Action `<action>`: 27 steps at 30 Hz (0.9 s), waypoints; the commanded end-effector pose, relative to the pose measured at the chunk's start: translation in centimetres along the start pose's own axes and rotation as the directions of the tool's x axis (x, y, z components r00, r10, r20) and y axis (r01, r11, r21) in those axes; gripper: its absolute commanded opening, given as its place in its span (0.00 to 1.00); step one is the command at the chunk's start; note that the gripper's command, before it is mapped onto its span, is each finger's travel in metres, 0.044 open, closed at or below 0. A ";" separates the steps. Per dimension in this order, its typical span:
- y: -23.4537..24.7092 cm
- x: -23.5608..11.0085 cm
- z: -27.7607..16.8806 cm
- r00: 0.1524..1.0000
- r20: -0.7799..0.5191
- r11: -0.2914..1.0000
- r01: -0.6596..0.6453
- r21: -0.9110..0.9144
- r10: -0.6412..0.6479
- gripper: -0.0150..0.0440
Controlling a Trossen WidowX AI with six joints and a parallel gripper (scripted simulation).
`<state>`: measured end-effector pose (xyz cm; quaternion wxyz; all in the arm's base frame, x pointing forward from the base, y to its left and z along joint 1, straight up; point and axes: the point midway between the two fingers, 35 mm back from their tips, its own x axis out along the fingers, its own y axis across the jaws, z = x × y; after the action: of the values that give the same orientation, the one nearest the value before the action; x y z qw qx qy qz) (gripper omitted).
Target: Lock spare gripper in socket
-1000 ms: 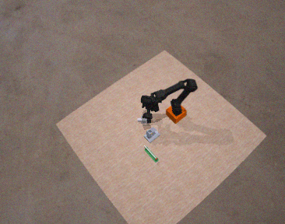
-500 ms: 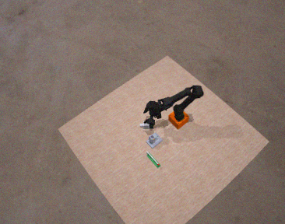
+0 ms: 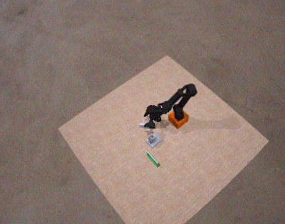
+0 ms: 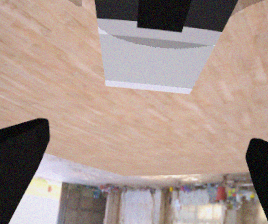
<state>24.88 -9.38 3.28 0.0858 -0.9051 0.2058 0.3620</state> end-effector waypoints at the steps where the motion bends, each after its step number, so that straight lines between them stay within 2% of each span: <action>1: 0.1 0.6 0.5 1.000 0.002 1.000 -0.005 0.004 0.005 1.00; 27: 0.1 3.7 3.6 1.000 0.003 1.000 -0.005 0.004 0.005 1.00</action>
<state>25.25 -9.53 -1.24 0.0860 -0.9049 0.2062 0.3622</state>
